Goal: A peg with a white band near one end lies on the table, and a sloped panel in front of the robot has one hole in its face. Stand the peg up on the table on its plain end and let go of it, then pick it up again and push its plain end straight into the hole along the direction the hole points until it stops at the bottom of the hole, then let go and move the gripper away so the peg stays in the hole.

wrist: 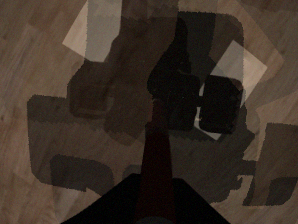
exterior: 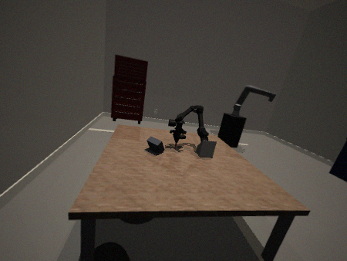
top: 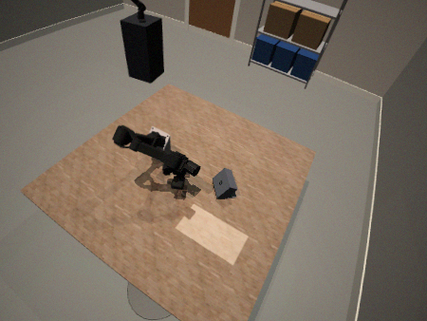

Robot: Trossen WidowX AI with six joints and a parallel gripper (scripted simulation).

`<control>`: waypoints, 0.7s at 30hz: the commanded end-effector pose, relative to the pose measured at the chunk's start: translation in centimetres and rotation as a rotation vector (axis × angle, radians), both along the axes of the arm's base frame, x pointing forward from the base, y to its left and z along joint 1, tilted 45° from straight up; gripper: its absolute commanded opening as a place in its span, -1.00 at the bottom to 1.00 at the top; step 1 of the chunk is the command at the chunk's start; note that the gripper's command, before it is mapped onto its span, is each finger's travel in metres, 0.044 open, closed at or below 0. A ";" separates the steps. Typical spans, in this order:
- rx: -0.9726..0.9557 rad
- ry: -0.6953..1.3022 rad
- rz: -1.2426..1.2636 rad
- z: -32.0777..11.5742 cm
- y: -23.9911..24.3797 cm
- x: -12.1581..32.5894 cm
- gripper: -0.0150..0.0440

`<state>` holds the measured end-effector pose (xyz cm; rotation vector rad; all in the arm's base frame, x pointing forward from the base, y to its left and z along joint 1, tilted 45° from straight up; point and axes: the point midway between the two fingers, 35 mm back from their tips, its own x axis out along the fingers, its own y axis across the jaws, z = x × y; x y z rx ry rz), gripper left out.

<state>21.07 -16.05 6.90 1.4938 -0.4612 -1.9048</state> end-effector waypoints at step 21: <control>0.006 -0.010 0.000 5.0 5.3 1.4 -0.49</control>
